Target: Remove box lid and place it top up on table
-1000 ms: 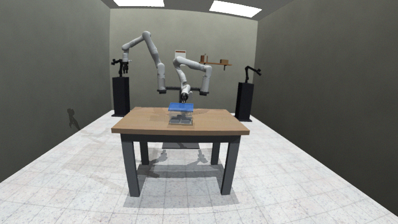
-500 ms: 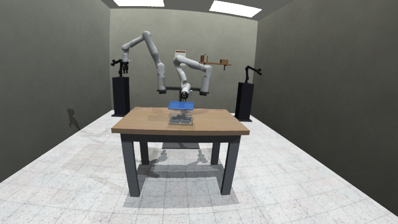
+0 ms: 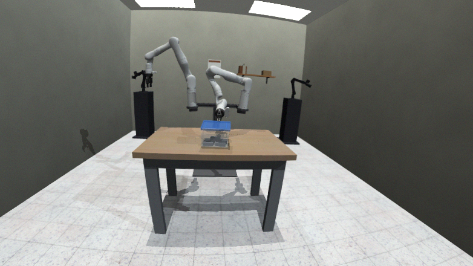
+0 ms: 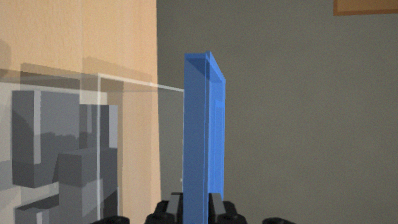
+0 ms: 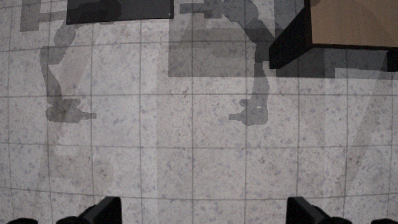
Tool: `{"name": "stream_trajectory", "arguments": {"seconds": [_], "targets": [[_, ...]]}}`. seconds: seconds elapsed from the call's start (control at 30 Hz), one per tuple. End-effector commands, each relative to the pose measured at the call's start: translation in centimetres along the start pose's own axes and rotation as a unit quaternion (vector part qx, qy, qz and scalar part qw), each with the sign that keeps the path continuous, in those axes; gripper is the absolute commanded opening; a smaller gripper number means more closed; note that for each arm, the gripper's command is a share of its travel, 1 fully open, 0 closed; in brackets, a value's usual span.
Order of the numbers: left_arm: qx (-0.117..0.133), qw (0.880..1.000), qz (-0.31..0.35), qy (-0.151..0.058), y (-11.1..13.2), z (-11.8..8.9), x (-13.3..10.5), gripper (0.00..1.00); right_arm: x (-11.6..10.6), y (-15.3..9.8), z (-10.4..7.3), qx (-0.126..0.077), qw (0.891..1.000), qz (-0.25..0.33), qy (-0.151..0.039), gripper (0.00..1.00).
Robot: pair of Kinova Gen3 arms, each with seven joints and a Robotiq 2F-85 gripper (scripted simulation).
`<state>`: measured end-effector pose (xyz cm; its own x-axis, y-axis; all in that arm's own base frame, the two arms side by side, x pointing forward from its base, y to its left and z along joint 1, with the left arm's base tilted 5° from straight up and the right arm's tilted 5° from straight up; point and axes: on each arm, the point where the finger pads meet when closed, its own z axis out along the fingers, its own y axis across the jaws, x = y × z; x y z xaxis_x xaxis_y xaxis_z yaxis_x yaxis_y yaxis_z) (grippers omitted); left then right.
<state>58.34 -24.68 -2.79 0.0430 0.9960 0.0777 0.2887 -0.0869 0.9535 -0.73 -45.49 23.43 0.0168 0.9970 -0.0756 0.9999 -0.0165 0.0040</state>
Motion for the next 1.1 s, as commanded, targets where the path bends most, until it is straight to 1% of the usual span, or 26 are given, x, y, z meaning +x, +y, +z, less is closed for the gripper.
{"name": "stream_trajectory", "arguments": {"seconds": [0.0, 0.37, 0.43, 0.93, 1.0, 1.07], "targets": [[-0.001, 1.000, -0.001, 0.000, 0.1, 0.0, 0.2, 0.233, 0.0, 0.0, -0.1, 0.000, 1.000, 0.000, -0.001, 1.000], [-0.001, 1.000, -0.001, 0.000, 0.1, -0.1, 1.9, 0.233, 0.0, 0.0, -0.1, 0.000, 1.000, 0.000, -0.001, 1.000], [-0.001, 1.000, -0.001, 0.000, 0.1, -0.1, 1.9, 0.233, 0.0, 0.0, -0.1, 0.000, 1.000, 0.000, -0.001, 1.000], [-0.001, 1.000, -0.001, 0.000, 0.0, -0.3, 6.0, 0.233, 0.0, 0.0, -0.1, 0.000, 1.000, 0.000, -0.001, 1.000], [-0.001, 1.000, -0.001, 0.000, 0.0, -0.3, 6.0, 0.233, 0.0, 0.0, -0.1, 0.000, 1.000, 0.000, -0.001, 1.000], [-0.001, 1.000, 0.000, 0.000, 0.0, -0.4, 6.6, 0.233, 0.0, 0.0, -0.1, 0.000, 1.000, 0.000, -0.001, 1.000]]}}
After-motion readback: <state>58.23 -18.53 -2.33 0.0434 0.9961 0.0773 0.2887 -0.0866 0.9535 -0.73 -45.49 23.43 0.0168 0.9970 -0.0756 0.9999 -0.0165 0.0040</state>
